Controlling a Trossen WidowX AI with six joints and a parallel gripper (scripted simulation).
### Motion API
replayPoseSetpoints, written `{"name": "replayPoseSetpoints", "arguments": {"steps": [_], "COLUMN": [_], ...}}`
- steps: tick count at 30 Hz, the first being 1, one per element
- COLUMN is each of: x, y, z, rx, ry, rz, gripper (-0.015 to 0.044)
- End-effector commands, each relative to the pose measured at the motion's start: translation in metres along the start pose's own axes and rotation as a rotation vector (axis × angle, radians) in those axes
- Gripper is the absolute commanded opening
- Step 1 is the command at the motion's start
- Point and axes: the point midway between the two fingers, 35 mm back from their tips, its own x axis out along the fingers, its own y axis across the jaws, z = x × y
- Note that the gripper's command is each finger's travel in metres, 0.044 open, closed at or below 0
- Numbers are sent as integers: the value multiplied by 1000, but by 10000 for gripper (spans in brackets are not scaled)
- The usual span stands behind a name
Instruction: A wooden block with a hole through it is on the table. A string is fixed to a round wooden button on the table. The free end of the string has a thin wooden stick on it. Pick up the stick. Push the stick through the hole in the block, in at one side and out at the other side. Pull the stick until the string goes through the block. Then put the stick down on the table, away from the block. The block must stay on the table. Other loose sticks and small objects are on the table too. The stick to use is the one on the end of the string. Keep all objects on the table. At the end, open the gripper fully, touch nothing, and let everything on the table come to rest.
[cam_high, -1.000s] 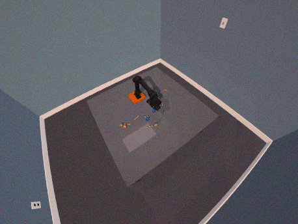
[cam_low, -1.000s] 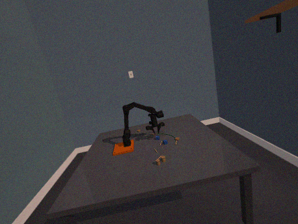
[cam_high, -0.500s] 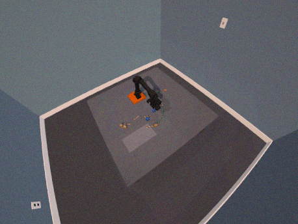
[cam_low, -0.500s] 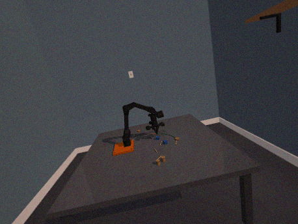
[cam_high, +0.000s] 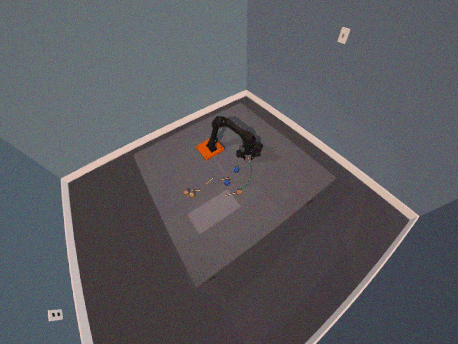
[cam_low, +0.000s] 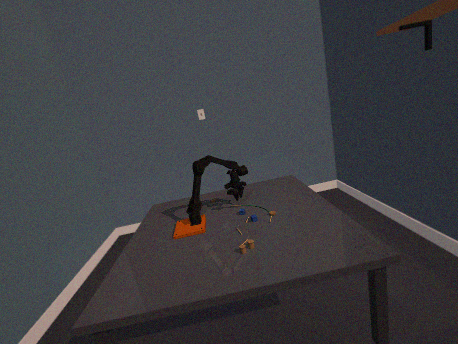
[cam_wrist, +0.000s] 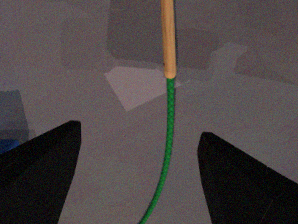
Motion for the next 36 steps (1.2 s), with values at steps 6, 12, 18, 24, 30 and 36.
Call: {"name": "replayPoseSetpoints", "arguments": {"steps": [6,12,18,24,30,36], "x": [1,1,1,1,2,11], "y": [-17,-17,-17,-17,-17,-17], "z": [18,18,18,18,18,18], "rx": [-179,-179,-179,-179,-179,-179], "ry": [-8,-8,-8,-8,-8,-8], "rz": [3,3,3,3,3,3], "gripper": [440,282,125,122,122,122]}}
